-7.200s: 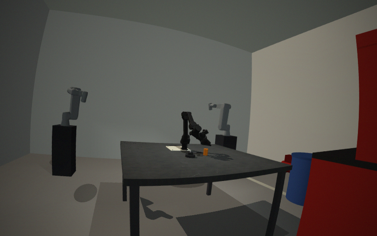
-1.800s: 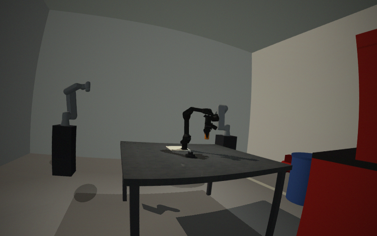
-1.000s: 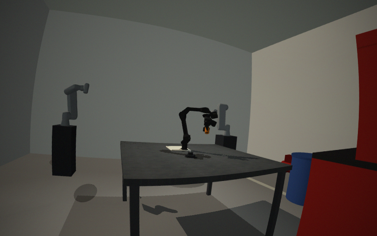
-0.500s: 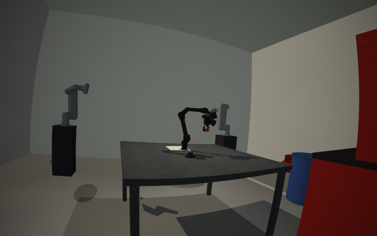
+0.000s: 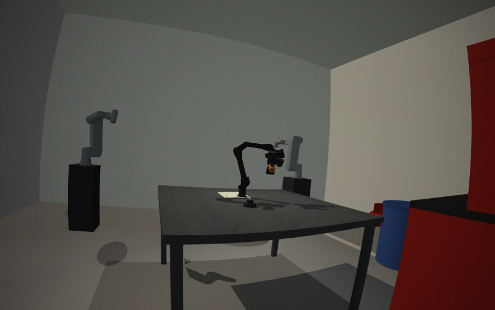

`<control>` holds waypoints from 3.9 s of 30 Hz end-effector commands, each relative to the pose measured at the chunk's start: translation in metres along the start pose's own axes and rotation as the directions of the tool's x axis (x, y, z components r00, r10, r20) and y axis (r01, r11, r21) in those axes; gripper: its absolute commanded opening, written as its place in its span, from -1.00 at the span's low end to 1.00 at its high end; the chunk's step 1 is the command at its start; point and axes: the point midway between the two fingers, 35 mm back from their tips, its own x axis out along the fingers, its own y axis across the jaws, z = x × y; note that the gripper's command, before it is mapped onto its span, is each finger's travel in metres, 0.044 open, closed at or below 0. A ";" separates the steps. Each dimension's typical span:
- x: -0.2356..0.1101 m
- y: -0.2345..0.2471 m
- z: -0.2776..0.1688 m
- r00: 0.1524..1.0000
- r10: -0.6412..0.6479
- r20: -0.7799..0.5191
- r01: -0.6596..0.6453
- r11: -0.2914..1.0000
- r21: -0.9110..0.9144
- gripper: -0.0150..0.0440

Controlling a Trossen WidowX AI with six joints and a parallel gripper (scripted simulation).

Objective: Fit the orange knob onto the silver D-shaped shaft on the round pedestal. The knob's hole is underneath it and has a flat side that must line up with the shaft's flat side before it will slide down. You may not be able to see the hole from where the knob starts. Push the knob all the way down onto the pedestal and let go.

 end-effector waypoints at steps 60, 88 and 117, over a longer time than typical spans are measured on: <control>0.049 0.042 0.000 0.756 0.655 0.006 -0.655 0.756 0.005 -0.49; 0.103 0.100 0.007 0.526 0.851 0.007 -0.851 0.526 0.005 -0.49; 0.146 0.167 0.005 0.516 0.856 -0.003 -0.856 0.516 0.010 -0.14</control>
